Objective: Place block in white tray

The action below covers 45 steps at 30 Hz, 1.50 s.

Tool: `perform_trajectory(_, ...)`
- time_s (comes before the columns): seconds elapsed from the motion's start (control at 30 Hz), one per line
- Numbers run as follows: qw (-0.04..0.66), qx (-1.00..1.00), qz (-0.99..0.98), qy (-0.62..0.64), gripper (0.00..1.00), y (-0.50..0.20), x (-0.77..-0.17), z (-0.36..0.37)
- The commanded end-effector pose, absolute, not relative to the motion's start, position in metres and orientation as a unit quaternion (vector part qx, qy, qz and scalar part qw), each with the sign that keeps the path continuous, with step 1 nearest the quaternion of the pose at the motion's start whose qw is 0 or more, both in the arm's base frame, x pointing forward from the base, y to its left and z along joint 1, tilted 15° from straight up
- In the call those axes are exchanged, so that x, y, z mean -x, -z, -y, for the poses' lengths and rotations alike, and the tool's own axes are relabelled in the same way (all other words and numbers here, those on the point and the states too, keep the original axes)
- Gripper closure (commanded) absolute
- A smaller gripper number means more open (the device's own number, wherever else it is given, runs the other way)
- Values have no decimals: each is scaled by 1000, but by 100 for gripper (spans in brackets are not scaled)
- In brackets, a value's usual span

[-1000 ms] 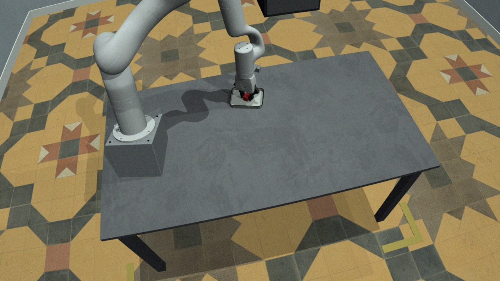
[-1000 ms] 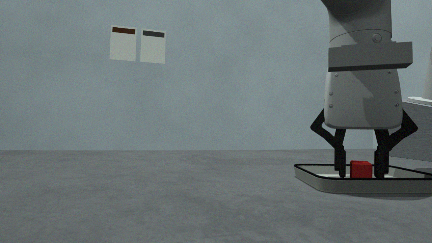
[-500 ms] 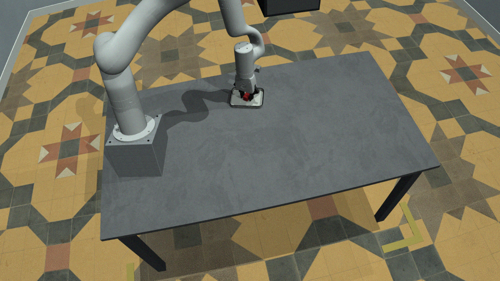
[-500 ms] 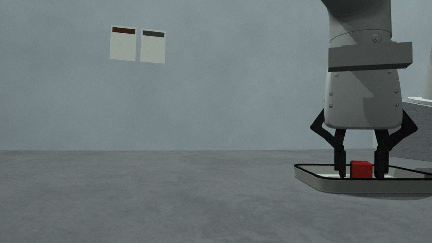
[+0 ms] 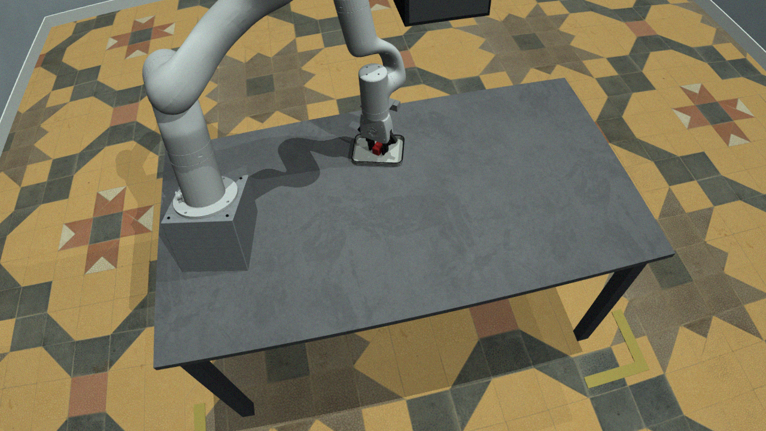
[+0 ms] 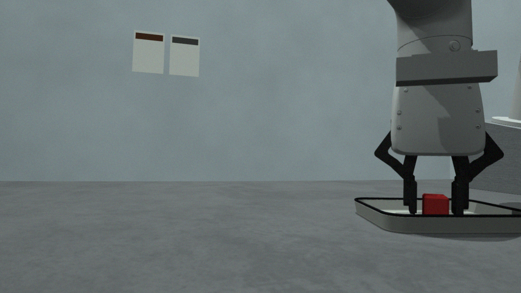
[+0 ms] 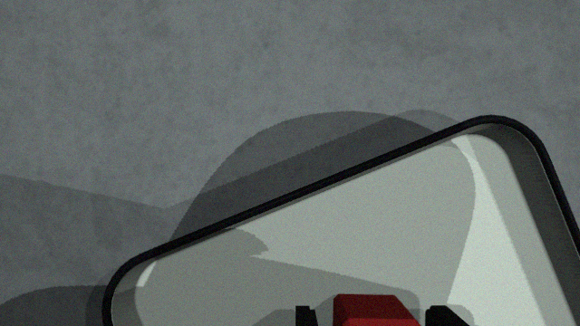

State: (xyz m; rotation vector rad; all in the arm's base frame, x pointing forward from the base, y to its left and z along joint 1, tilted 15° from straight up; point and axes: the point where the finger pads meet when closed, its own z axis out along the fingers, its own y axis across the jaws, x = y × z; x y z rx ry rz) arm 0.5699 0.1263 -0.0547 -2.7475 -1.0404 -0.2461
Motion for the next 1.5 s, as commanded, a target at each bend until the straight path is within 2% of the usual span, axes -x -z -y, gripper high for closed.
perform_trajectory(0.0,96,928,351,84,52,53,-571,-126)
perform_trajectory(0.93,96,928,351,84,52,3,-566,-114)
perform_trajectory(1.47,96,928,351,84,52,1,-566,-113)
